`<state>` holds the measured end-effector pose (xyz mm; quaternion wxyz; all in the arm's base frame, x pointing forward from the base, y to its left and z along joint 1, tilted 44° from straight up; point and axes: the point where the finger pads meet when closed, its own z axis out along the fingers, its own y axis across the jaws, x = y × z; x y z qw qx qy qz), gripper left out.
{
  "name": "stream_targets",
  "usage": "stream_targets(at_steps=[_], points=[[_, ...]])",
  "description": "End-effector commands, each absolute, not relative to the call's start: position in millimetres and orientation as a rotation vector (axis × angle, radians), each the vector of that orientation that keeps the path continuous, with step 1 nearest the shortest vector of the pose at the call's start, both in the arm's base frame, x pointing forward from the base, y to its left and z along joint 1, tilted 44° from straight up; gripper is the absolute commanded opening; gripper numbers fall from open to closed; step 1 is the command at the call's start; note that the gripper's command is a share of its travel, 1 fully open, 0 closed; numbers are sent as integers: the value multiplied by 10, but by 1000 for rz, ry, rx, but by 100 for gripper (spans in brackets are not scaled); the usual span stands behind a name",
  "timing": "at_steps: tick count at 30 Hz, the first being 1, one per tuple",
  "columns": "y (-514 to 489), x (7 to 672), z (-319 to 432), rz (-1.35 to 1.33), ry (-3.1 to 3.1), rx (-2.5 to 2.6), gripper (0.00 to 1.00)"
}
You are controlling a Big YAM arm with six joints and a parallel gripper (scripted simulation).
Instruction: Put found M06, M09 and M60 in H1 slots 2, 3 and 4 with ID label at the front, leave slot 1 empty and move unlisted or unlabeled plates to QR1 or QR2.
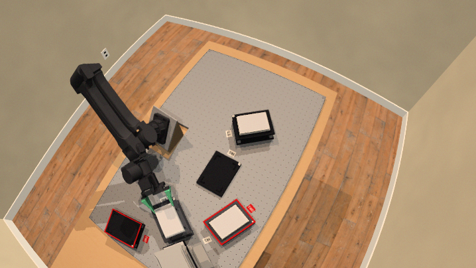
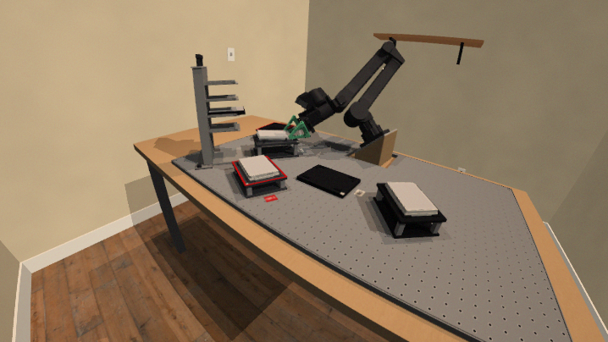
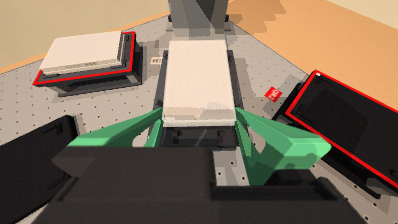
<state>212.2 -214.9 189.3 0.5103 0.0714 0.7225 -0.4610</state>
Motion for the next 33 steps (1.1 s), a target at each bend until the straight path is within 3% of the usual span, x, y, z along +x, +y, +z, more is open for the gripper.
stream_targets(at_steps=[1, 18, 19, 33], points=[[-2190, 2117, 1951, -1131, 1724, 168, 86], [-2207, 2146, 2004, -1122, 1711, 168, 86], [-2207, 2146, 2004, -1122, 1711, 168, 93], [-2207, 2146, 2004, -1122, 1711, 168, 93]])
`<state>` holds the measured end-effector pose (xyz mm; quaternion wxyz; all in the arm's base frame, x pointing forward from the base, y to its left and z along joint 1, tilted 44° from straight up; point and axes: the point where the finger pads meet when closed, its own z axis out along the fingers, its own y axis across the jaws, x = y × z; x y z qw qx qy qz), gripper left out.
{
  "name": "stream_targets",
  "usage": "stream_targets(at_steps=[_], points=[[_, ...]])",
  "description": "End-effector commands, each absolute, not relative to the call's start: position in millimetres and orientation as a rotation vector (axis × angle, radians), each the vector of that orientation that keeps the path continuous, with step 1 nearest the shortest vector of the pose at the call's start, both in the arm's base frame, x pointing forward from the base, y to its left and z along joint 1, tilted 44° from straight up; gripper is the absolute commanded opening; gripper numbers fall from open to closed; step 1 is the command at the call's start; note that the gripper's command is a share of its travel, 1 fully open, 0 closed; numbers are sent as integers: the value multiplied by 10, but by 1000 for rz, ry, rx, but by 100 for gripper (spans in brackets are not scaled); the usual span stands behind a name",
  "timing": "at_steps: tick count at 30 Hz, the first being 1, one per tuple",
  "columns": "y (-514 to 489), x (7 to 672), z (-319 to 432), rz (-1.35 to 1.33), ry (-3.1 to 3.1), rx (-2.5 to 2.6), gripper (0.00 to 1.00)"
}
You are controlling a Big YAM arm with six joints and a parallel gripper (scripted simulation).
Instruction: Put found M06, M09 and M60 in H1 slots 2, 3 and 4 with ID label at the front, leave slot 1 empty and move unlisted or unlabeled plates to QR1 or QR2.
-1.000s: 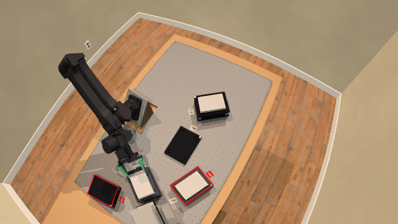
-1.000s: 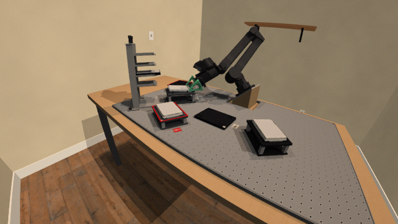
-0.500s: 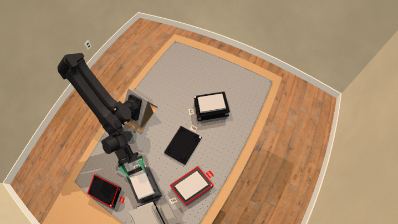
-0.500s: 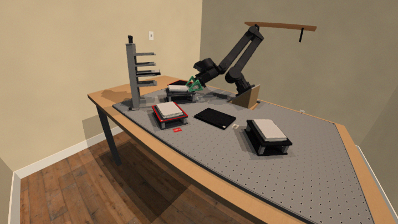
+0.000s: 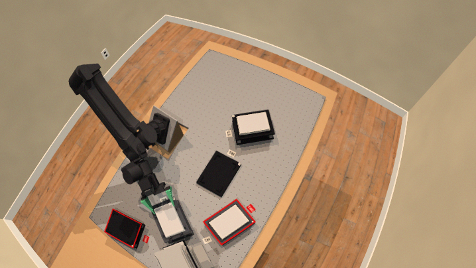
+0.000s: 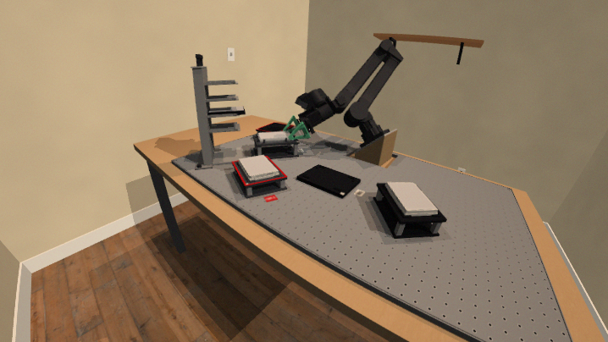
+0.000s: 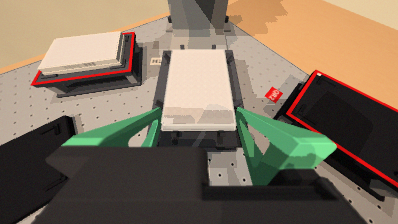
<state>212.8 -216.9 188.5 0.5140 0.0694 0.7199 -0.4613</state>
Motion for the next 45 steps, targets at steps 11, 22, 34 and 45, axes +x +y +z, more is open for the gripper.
stream_targets(at_steps=[11, 22, 34, 45], points=[[-2207, 2146, 2004, -1122, 1711, 168, 100], [-2100, 2166, 2162, -1117, 1701, 163, 100], [-1968, 2154, 2341, -1110, 1688, 174, 100], [-1846, 2134, 2315, -1105, 1711, 172, 100]])
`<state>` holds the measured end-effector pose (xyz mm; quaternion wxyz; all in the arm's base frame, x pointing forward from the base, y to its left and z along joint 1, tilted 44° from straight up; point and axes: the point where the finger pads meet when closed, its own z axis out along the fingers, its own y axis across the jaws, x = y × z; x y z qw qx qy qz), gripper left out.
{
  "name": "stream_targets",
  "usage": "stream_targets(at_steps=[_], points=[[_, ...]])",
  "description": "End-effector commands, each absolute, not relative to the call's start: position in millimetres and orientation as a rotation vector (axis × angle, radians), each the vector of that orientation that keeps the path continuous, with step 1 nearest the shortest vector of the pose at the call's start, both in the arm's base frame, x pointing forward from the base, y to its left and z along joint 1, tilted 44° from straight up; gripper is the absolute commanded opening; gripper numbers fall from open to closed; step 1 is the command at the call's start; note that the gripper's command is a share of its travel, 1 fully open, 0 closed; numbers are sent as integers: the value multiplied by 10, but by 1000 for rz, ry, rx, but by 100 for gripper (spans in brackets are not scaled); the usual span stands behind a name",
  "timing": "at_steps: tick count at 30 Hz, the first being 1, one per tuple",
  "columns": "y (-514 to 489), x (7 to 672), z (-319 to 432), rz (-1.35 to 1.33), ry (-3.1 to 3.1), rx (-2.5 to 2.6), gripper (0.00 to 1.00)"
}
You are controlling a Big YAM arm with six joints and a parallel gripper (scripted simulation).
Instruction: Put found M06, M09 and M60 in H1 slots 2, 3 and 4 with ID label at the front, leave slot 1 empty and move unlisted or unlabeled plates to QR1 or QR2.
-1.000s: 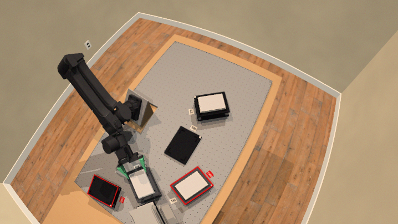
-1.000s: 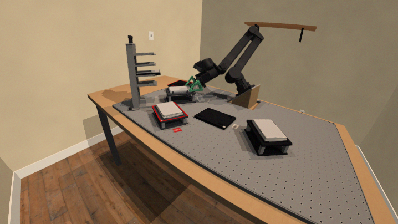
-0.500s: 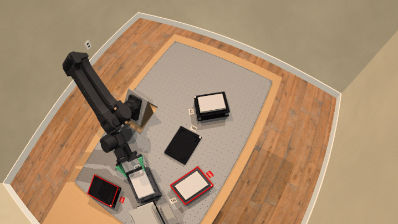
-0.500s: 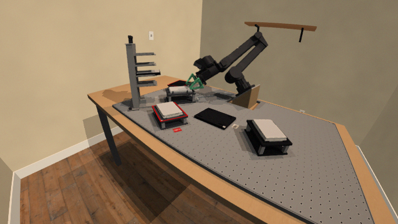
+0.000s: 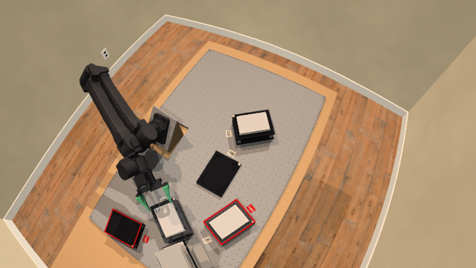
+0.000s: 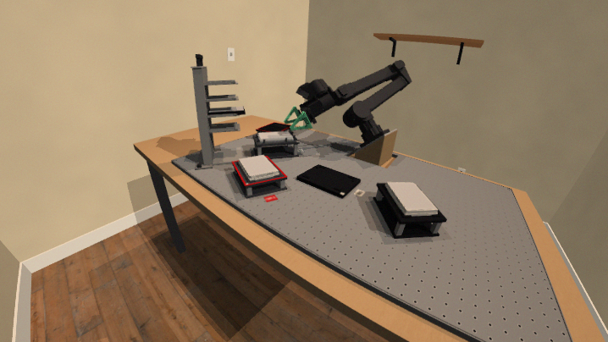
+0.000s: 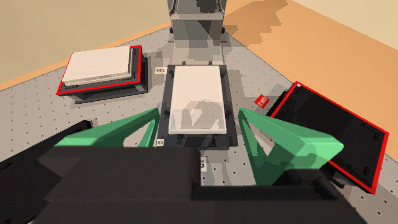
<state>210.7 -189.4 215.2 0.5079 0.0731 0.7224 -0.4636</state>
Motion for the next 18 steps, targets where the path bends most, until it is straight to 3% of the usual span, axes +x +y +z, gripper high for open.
stream_targets(at_steps=[1, 18], points=[[-1835, 2135, 2475, -1108, 1685, 177, 100], [-1646, 2112, 2600, -1099, 1692, 183, 100]])
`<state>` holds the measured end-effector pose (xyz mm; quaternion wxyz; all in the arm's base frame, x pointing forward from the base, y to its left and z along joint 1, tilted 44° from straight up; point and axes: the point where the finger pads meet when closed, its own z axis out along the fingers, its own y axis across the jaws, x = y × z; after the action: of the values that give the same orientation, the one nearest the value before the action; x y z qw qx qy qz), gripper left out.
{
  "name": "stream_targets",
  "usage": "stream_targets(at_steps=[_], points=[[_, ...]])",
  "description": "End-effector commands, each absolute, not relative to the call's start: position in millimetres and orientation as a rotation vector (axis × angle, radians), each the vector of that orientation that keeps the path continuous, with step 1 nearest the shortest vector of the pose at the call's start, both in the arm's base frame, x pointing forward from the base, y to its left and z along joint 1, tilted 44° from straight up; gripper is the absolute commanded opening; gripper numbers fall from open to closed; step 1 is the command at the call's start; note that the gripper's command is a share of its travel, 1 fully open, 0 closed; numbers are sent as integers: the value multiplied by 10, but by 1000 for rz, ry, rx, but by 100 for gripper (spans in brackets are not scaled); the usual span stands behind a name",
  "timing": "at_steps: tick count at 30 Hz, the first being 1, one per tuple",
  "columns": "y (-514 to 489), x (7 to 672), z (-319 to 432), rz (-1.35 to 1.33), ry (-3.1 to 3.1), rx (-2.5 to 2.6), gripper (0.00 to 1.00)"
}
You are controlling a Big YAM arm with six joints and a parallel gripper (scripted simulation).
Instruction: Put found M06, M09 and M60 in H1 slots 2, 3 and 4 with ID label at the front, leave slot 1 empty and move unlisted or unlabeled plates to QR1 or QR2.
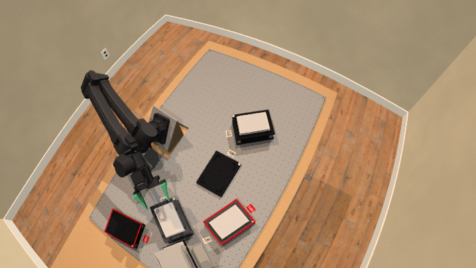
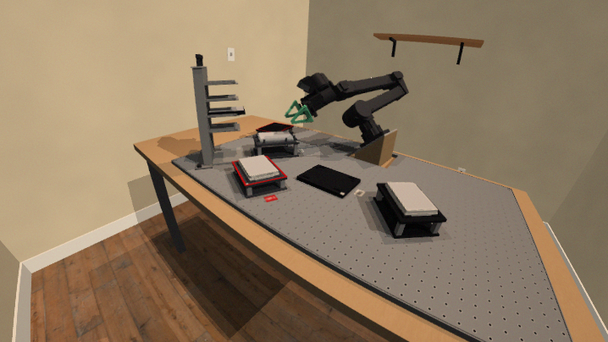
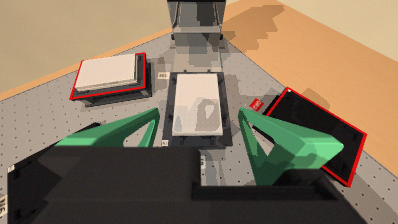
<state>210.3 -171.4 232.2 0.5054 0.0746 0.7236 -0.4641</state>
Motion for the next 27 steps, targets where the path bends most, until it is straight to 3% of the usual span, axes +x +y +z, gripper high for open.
stream_targets(at_steps=[1, 15, 16, 19, 27], points=[[-1631, 2105, 2697, -1099, 1678, 187, 100], [-1445, 2099, 2871, -1089, 1682, 195, 100], [-1433, 2130, 2579, -1094, 1734, 175, 100], [-1377, 2126, 2908, -1088, 1699, 191, 100], [-1234, 2166, 2912, -1091, 1730, 179, 100]])
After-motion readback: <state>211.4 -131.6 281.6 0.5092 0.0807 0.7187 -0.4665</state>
